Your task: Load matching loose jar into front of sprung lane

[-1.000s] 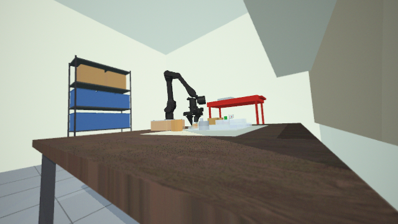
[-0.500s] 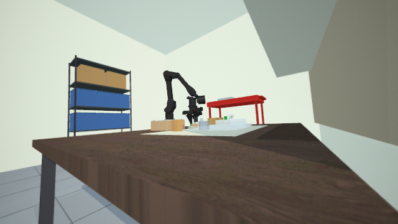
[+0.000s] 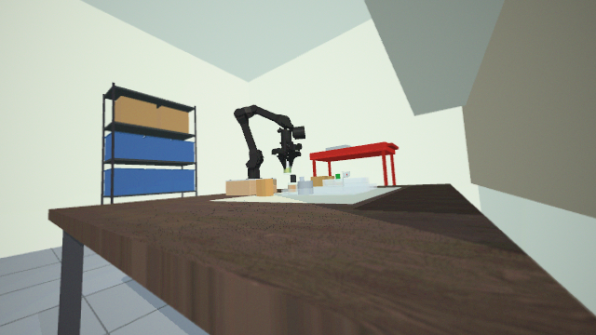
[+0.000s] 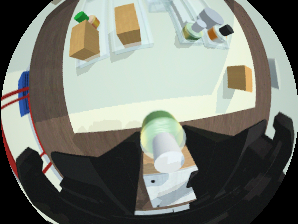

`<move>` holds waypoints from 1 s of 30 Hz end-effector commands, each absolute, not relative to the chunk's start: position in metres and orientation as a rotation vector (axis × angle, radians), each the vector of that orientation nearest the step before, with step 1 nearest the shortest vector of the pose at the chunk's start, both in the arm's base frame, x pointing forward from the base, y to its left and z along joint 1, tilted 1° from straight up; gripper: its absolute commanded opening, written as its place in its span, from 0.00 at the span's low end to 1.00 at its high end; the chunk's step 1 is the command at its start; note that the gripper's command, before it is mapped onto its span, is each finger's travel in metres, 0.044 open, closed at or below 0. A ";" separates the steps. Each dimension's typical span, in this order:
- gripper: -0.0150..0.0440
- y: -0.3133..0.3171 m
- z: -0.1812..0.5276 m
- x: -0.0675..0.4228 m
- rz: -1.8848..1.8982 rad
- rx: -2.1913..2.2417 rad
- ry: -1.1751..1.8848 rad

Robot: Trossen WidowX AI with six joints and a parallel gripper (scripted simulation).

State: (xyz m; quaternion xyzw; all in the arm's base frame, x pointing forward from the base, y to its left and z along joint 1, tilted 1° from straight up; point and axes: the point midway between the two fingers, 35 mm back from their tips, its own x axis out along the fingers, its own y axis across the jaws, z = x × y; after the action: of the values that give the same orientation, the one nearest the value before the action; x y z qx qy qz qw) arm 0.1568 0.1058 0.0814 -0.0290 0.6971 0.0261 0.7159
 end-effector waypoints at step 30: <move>0.25 0.035 0.055 0.259 0.091 -0.102 1.533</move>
State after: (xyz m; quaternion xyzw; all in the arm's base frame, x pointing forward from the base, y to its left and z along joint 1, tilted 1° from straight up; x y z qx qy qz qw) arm 0.2471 0.0456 0.0605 -0.0439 0.6934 0.0373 0.7182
